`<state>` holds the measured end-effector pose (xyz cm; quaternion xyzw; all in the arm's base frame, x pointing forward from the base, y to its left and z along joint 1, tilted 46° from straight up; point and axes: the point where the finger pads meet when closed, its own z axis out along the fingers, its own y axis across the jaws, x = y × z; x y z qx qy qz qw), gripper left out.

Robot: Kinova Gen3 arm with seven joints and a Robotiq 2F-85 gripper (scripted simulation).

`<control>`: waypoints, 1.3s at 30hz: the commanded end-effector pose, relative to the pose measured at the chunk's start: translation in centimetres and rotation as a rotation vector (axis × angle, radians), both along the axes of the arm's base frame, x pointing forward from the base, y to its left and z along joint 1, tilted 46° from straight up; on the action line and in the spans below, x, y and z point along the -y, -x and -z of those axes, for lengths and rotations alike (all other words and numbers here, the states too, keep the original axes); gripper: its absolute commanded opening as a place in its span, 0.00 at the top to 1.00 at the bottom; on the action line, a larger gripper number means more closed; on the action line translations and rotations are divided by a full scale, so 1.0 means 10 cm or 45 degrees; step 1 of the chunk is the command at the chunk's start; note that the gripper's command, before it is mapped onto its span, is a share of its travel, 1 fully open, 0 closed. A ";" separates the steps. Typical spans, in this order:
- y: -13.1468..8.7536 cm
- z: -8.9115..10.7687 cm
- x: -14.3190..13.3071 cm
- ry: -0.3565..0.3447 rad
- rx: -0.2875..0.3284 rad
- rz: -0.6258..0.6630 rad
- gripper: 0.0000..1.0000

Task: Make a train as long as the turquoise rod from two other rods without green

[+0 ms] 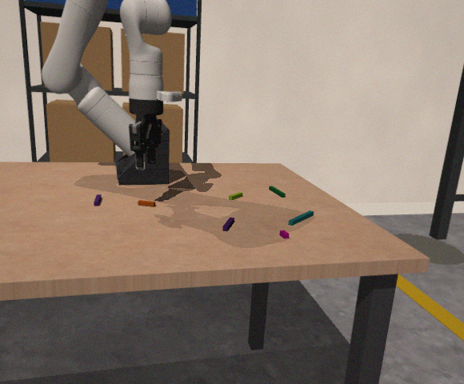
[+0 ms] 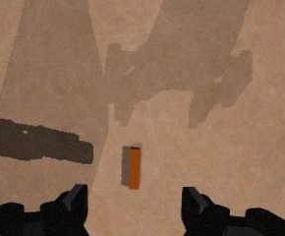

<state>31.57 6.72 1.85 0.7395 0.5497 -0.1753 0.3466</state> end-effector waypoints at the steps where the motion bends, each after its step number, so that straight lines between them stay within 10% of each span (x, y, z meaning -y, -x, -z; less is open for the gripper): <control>1: 0.00 0.00 -0.01 -0.002 0.001 -0.002 0.00; 39: 0.01 -0.01 0.00 -0.005 0.025 0.027 0.00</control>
